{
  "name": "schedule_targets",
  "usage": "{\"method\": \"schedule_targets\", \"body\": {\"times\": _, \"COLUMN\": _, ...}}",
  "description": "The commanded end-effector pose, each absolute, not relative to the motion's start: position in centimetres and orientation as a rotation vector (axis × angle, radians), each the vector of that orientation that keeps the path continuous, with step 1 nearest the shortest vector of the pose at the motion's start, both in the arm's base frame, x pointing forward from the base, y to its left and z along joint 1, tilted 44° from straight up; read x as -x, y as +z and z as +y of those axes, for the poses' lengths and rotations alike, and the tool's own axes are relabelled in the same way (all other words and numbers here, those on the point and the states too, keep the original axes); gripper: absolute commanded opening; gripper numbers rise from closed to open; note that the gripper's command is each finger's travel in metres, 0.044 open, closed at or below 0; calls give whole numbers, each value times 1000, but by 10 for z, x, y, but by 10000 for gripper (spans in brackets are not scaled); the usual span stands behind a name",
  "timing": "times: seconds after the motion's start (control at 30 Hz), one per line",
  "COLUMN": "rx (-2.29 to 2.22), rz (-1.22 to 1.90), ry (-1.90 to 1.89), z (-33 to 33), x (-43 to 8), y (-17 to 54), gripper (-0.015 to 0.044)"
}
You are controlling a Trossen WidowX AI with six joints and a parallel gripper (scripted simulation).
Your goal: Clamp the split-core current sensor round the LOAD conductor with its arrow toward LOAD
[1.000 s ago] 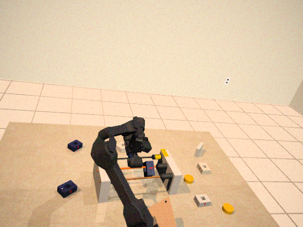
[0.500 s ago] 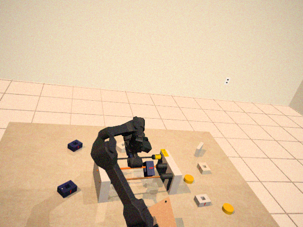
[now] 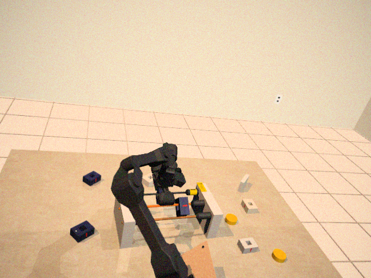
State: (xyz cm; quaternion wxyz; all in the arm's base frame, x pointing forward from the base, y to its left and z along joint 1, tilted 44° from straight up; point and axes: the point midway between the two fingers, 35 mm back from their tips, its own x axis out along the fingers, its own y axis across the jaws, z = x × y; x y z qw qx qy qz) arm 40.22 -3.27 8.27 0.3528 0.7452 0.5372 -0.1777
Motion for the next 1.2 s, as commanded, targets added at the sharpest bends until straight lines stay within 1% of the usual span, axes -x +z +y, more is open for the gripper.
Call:
{"method": "schedule_targets", "body": {"times": 0.0, "rx": -1927, "rz": 1390, "ry": -459, "z": -33, "x": -402, "y": 83, "gripper": 252}}
{"method": "schedule_targets", "body": {"times": 0.37, "rx": -1927, "rz": 1390, "ry": -459, "z": -33, "x": -402, "y": 83, "gripper": 252}}
{"method": "schedule_targets", "body": {"times": 1.13, "rx": -1928, "rz": 1390, "ry": -460, "z": -33, "x": -402, "y": 83, "gripper": 98}}
{"method": "schedule_targets", "body": {"times": 1.17, "rx": -1927, "rz": 1389, "ry": -460, "z": -33, "x": -402, "y": 83, "gripper": 72}}
